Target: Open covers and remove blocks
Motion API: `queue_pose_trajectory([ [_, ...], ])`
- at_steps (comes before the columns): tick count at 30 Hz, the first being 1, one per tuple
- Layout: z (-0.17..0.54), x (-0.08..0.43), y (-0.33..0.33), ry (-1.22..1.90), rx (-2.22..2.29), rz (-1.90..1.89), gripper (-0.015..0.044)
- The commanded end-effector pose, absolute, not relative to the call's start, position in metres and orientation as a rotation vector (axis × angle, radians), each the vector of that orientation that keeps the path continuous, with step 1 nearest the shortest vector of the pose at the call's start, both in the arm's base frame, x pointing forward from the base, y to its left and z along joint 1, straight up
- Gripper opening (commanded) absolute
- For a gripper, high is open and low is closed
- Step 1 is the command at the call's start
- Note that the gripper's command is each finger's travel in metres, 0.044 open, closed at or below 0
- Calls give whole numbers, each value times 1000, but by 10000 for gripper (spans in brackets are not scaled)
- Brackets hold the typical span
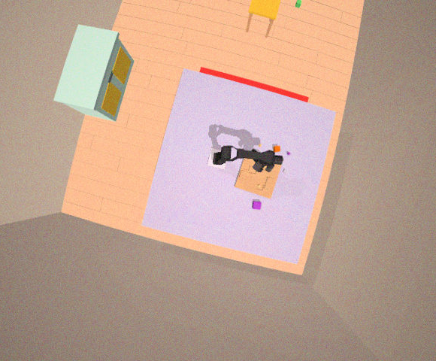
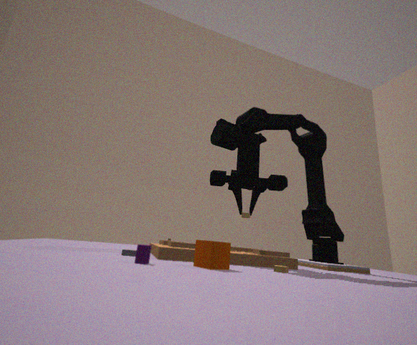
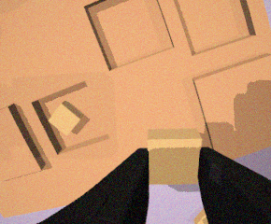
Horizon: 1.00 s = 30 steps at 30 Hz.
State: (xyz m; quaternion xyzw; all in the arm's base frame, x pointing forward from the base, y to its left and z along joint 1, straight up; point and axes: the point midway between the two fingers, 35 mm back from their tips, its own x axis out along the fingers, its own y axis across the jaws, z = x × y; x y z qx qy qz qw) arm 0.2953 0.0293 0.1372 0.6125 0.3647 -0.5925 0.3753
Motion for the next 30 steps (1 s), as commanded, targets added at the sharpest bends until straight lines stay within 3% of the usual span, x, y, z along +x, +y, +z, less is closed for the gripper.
queue_pose_trajectory([
  [1, 138, 295, 48, 934, 1571, -1519, 80],
  [30, 138, 265, 157, 946, 1576, -1519, 80],
])
